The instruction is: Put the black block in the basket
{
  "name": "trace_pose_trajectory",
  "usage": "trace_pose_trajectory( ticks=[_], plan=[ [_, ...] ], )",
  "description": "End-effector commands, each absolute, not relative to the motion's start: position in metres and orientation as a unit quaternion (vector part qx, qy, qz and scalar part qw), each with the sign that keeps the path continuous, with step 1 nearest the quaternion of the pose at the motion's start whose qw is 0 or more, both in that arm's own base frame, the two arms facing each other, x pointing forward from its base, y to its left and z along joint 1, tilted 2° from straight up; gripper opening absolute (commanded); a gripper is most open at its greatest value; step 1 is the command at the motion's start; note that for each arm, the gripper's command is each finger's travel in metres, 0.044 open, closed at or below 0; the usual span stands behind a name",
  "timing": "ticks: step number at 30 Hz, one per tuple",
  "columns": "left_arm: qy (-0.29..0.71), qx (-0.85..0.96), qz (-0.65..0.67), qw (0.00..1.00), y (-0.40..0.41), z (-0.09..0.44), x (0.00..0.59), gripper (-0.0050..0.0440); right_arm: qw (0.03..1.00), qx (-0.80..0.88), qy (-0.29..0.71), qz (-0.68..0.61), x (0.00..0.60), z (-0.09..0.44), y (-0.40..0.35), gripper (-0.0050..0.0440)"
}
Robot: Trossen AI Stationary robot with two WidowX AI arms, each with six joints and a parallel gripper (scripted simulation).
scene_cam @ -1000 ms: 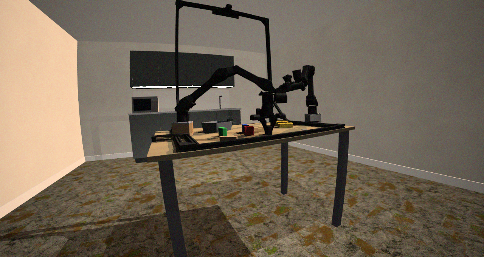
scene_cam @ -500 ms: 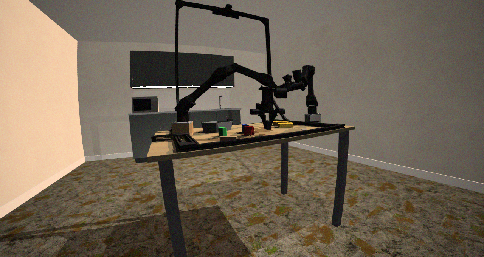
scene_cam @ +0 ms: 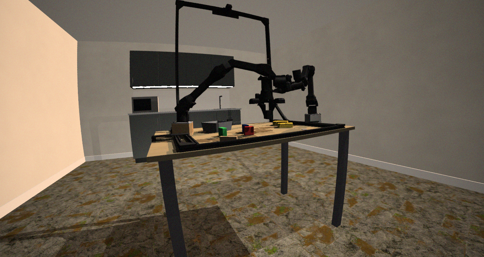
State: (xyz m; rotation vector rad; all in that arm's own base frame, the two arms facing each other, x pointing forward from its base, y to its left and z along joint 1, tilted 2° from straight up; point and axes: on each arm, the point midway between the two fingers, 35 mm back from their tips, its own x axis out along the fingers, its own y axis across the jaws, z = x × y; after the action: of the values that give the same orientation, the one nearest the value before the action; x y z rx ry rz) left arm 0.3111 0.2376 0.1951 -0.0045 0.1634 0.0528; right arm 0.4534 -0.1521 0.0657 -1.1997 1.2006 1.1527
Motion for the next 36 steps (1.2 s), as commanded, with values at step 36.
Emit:
trace_pose_trajectory(
  ticks=[36],
  plan=[
    [0.080,0.000,0.025,0.996,0.238,0.196,0.311,0.0400,0.517,-0.502,0.501,0.480,0.391,0.086,0.038,0.0000]
  ],
)
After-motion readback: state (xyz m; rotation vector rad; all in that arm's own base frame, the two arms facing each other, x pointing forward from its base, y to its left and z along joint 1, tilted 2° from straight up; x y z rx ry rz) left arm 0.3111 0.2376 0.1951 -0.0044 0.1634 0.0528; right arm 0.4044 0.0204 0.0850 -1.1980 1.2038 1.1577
